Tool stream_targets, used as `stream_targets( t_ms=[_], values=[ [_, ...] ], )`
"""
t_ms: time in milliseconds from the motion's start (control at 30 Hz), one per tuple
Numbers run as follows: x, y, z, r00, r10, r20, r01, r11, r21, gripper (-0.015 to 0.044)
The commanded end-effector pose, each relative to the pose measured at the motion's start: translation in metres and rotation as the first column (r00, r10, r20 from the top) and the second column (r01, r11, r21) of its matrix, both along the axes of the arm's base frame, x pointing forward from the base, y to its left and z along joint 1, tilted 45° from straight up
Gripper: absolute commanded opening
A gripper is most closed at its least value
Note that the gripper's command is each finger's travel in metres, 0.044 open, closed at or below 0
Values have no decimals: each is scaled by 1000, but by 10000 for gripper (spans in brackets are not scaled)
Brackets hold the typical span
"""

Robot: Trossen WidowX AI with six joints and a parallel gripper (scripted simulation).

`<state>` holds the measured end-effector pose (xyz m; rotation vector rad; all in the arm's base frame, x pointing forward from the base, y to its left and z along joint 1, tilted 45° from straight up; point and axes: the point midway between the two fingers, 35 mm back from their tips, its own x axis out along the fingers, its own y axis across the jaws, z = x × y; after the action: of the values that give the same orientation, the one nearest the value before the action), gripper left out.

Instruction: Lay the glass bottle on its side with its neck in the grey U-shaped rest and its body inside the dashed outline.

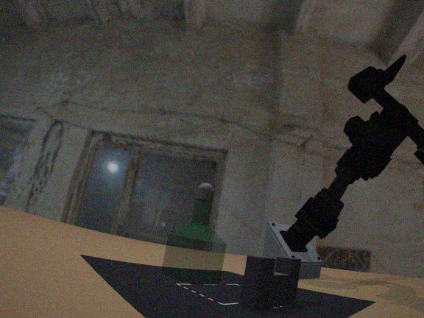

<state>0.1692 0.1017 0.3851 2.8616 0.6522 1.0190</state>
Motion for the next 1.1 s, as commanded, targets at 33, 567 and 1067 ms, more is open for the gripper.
stream_targets(
  t_ms=[33, 567, 1067],
  values=[
    [5, 1, -2, 1000, -22, -7, 22, 999, -34, 440],
    [141, -41, -105, 876, -472, -100, 173, 501, -848, 440],
    [166, -175, -244, 796, -456, -398, -387, 122, -914, 440]
  ],
)
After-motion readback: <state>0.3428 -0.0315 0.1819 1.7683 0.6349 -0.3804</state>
